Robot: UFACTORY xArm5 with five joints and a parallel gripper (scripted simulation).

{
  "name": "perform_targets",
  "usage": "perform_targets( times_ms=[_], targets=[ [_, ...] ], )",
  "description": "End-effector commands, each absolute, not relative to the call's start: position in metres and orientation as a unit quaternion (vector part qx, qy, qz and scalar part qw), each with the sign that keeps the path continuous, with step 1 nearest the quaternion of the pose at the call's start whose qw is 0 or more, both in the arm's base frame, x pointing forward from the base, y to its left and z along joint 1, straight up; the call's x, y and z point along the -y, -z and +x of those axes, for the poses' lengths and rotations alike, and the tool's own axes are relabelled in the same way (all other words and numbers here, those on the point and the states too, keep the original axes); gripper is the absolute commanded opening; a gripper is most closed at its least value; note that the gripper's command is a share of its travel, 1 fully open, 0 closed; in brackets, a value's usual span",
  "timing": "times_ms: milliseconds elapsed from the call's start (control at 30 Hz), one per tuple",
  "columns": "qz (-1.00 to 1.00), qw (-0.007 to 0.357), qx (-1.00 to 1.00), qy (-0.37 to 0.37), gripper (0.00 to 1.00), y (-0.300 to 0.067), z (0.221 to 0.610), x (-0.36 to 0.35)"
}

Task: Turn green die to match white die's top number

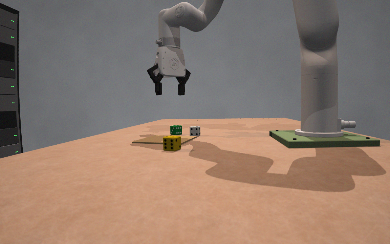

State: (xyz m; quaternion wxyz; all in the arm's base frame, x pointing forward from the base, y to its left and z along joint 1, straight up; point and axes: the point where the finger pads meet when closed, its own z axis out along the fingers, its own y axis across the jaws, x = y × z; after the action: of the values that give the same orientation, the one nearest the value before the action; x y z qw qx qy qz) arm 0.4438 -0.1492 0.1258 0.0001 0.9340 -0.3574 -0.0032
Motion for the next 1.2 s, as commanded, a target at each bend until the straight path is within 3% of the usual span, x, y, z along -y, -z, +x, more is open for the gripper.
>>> perform_targets(
  times_ms=[0,267,1167],
  targets=[
    [0.934,0.0,0.357,0.002,1.0,-0.093,0.446,0.15],
    [0.934,0.0,0.357,0.002,1.0,-0.047,0.447,0.15],
    [0.934,0.0,0.357,0.002,1.0,-0.044,0.447,0.15]
  ],
)
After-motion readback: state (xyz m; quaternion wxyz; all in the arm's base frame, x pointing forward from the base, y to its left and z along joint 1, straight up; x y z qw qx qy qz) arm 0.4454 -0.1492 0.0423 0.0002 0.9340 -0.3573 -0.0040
